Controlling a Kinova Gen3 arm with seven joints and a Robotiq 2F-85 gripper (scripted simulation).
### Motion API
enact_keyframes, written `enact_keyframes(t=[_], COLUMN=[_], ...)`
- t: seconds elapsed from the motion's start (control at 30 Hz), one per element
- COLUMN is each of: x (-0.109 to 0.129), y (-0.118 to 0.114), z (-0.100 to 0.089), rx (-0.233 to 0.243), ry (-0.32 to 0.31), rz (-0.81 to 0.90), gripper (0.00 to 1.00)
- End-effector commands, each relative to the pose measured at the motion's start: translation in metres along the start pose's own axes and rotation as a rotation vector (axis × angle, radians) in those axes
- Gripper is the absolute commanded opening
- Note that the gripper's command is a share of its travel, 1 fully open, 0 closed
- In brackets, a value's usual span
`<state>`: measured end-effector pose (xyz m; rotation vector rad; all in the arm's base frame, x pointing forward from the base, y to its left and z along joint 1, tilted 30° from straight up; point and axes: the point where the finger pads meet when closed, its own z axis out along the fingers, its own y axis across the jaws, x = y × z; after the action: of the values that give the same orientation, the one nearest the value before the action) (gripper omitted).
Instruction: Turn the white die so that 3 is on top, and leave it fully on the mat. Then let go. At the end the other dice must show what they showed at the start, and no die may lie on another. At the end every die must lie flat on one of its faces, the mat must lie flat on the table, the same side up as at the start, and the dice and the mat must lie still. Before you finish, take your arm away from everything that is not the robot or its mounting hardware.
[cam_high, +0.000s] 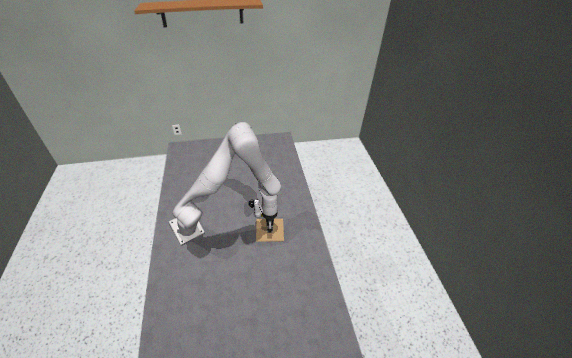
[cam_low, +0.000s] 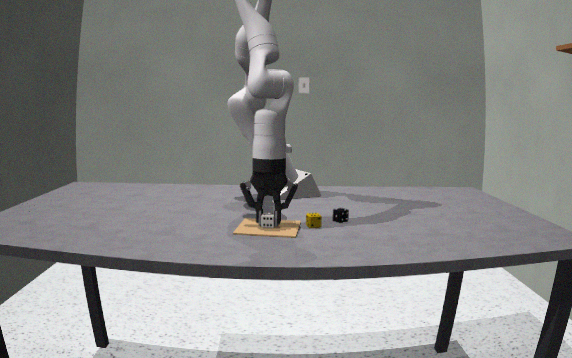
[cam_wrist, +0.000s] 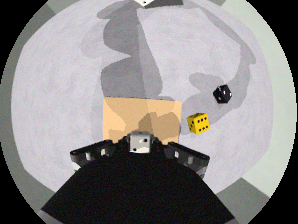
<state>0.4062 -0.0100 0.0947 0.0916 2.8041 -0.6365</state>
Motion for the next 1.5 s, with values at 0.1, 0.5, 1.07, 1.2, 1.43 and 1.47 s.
enact_keyframes(t=[0.1,0.5,1.07,1.2,1.43,1.47], x=[0.000,0.000,0.000,0.000,0.000,0.000], y=[0.000,0.000,0.000,0.000,0.000,0.000], z=[0.000,0.000,-0.007,-0.016,-0.043,-0.049], rx=[-0.001,-0.001,-0.001,-0.001,-0.001,-0.001], ry=[-0.001,-0.001,-0.001,-0.001,-0.001,-0.001], rz=[0.000,0.000,0.000,0.000,0.000,0.000], gripper=[0.30,0.46,0.46,0.46,0.46,0.46])
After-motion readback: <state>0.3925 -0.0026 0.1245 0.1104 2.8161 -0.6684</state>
